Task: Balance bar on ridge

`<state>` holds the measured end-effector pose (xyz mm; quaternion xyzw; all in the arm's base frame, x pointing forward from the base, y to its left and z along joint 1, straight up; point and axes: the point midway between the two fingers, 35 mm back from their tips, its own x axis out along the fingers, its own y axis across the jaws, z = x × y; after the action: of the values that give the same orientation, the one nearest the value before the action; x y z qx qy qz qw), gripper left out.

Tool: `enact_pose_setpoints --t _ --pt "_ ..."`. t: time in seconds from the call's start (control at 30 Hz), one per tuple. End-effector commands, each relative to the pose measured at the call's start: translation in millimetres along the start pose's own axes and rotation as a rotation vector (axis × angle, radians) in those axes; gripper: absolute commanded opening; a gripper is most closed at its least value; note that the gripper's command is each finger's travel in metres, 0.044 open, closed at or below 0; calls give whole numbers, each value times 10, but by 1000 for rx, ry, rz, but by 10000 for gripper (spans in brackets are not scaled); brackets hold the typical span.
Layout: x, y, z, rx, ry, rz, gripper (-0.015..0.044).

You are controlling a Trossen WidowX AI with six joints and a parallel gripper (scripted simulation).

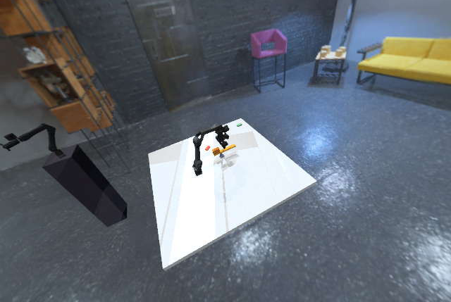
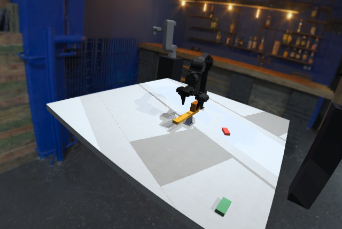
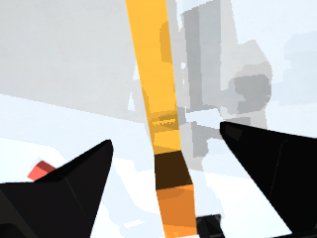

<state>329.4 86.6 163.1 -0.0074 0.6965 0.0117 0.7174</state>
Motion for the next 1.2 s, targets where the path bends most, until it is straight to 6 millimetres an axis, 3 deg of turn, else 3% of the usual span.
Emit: enact_pose_setpoints --t 0.0,0.07,1.17 --pt "-427 -5 -22 0 -13 4 440" --pt "-496 -8 -35 0 -14 4 440" --pt "-496 -8 -35 0 -14 4 440"
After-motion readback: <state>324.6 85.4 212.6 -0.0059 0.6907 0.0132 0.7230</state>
